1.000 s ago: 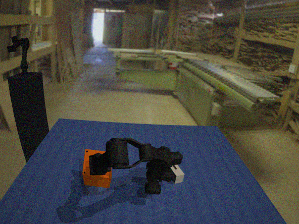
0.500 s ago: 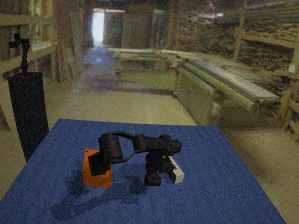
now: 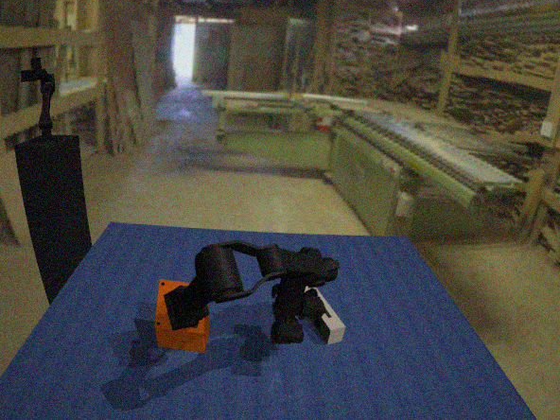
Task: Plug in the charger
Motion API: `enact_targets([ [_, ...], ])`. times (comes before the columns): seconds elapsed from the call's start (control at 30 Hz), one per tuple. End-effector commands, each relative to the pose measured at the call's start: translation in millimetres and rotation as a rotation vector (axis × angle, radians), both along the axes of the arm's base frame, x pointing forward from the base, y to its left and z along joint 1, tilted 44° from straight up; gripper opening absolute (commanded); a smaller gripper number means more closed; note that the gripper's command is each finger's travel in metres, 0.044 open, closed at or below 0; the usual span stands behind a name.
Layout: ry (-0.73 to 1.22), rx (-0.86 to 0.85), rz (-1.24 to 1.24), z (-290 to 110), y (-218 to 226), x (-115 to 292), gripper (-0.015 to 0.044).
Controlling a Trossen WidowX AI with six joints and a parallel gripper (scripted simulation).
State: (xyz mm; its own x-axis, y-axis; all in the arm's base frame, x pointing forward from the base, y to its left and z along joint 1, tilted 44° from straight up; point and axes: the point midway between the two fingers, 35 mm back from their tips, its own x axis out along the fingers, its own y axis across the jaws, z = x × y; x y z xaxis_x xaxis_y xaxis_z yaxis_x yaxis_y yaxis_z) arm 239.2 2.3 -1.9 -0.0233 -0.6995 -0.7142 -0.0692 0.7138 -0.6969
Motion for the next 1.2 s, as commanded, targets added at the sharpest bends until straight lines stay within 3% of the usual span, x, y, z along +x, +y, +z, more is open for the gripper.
enact_targets([
  [0.0, 0.008, 0.008, 0.015, -7, 6, 3, 0.0000],
  [1.17, 0.122, 0.007, 0.137, -68, 42, 1, 0.0000],
])
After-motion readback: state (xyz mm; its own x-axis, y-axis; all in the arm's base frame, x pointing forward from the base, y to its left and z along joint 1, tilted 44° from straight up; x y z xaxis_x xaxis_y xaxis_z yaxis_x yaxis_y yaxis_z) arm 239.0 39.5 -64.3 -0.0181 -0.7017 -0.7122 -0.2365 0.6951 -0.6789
